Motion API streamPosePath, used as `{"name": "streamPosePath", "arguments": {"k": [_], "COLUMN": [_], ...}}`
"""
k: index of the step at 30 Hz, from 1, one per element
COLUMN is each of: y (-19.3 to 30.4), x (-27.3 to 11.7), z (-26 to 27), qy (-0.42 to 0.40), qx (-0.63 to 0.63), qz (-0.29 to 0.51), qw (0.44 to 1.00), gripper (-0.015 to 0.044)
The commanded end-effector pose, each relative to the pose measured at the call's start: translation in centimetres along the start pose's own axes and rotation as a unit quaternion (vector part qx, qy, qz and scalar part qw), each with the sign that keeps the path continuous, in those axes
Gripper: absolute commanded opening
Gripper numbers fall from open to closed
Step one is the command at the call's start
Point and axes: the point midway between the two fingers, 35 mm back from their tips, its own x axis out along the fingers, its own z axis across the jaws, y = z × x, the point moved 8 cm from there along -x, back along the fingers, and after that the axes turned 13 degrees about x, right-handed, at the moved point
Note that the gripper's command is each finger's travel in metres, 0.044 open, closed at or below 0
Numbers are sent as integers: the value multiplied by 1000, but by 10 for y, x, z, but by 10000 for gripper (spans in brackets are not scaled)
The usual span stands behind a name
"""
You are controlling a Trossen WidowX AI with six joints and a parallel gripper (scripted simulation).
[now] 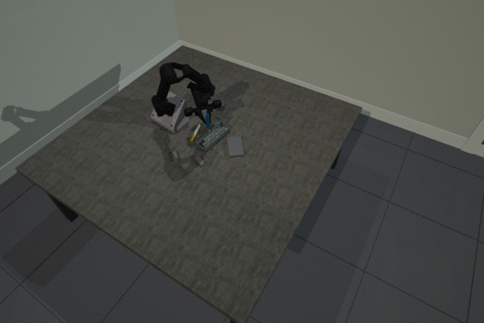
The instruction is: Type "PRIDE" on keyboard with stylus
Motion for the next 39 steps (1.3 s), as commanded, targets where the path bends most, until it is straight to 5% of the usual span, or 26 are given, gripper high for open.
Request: {"name": "streamPosePath", "arguments": {"k": [1, 25, 28, 39], "y": [4, 33, 35, 40], "x": [-3, -5, -4, -1], "z": [11, 48, 48, 47], "qy": [1, 2, 2, 2], "qx": [0, 1, 1, 1], "qz": [1, -2, -1, -1], "qw": [1000, 1000, 1000, 1000], "gripper": [0, 0, 79, 81]}}
